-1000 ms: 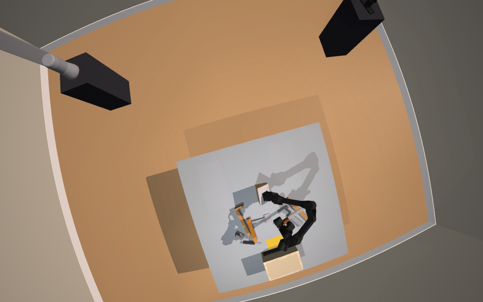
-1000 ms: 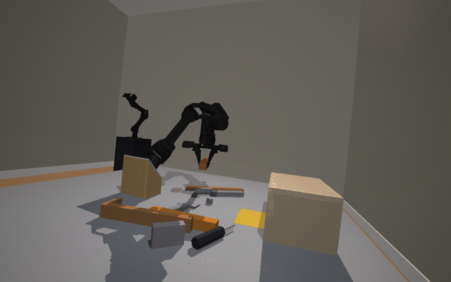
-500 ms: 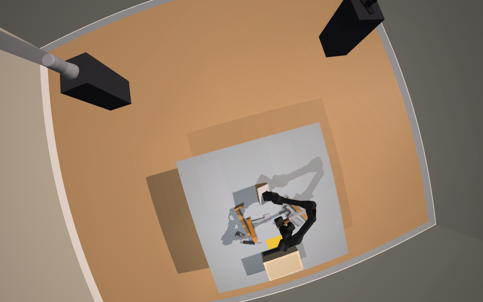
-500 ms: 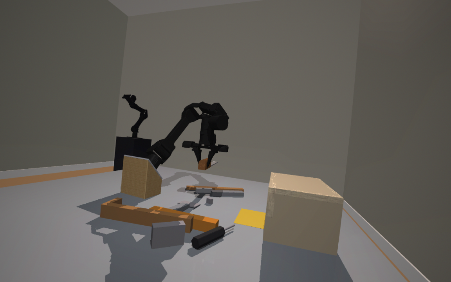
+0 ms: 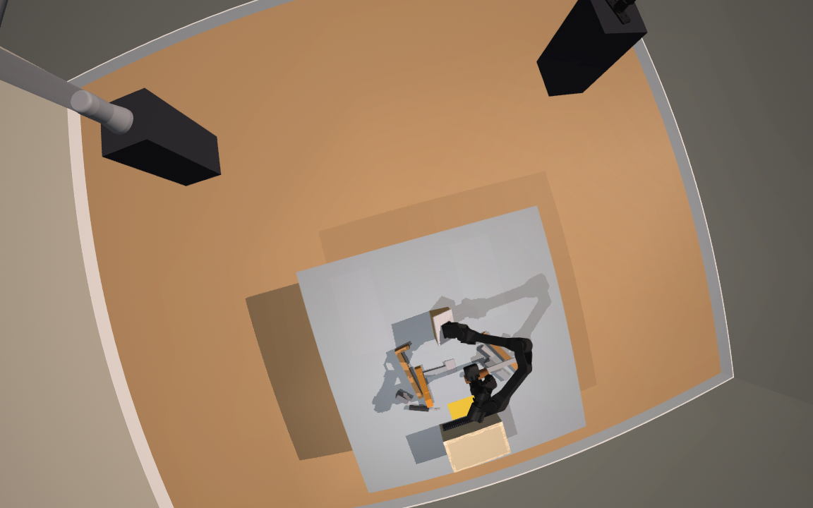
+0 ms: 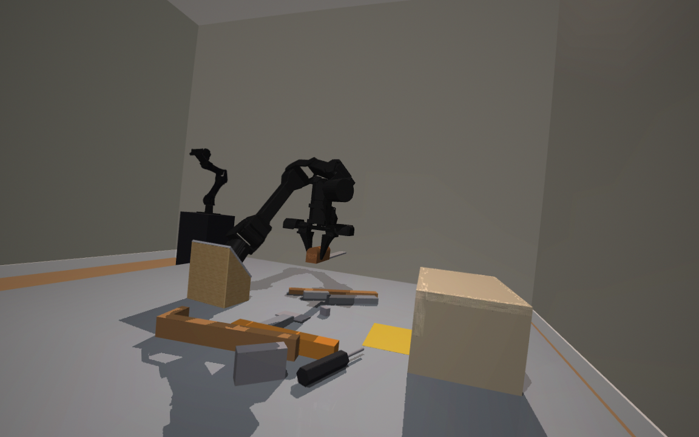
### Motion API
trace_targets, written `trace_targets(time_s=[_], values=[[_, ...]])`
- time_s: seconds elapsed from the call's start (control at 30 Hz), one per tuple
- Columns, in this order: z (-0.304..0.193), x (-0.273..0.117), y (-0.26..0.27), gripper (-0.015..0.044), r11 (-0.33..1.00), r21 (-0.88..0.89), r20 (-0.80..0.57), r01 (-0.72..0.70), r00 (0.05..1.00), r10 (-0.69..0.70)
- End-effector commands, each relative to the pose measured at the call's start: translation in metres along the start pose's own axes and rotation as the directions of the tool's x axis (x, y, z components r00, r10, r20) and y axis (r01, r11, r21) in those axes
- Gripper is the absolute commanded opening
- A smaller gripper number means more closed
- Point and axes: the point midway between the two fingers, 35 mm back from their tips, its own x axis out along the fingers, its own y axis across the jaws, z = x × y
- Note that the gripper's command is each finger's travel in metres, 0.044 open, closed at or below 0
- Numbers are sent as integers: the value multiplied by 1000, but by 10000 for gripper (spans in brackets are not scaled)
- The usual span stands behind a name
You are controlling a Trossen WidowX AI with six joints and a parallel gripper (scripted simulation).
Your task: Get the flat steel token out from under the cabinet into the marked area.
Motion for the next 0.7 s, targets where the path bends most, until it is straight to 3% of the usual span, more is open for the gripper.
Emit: trace_targets(time_s=[0.0, 0.67], values=[[1, 0, 0, 0, 999, 40, 7, 5, 1000, -5], [0, 0, 0, 0, 980, 199, 7, 3, 1000, -5]])
